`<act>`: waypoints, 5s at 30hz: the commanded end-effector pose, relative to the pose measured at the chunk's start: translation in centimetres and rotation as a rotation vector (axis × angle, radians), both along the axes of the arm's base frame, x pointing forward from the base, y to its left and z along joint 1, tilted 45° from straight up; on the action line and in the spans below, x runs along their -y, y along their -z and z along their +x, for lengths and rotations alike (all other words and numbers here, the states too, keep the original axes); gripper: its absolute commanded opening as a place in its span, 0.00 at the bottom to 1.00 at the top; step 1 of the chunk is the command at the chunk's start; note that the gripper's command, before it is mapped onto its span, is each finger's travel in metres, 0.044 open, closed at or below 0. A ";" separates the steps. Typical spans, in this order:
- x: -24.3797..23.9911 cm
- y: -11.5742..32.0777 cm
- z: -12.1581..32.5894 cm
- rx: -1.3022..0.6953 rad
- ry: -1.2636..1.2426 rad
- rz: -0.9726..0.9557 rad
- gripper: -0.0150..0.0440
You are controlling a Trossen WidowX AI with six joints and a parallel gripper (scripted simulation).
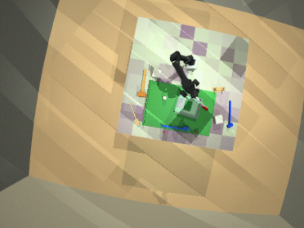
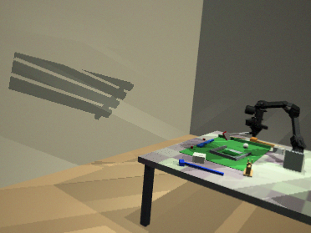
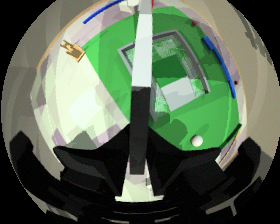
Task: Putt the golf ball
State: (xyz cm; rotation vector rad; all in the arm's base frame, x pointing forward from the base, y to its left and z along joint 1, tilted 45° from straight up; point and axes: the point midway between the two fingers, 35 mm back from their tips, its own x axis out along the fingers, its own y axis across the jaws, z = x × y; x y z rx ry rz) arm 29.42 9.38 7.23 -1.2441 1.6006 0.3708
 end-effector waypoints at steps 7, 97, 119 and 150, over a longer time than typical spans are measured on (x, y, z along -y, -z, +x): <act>5.4 -5.1 -0.8 0.171 0.227 -0.024 0.25; 25.3 -13.3 -9.7 0.659 0.832 -0.154 0.25; 17.5 -5.2 -8.7 0.638 0.841 -0.133 0.25; 12.0 -6.9 -9.6 0.645 0.830 -0.145 0.25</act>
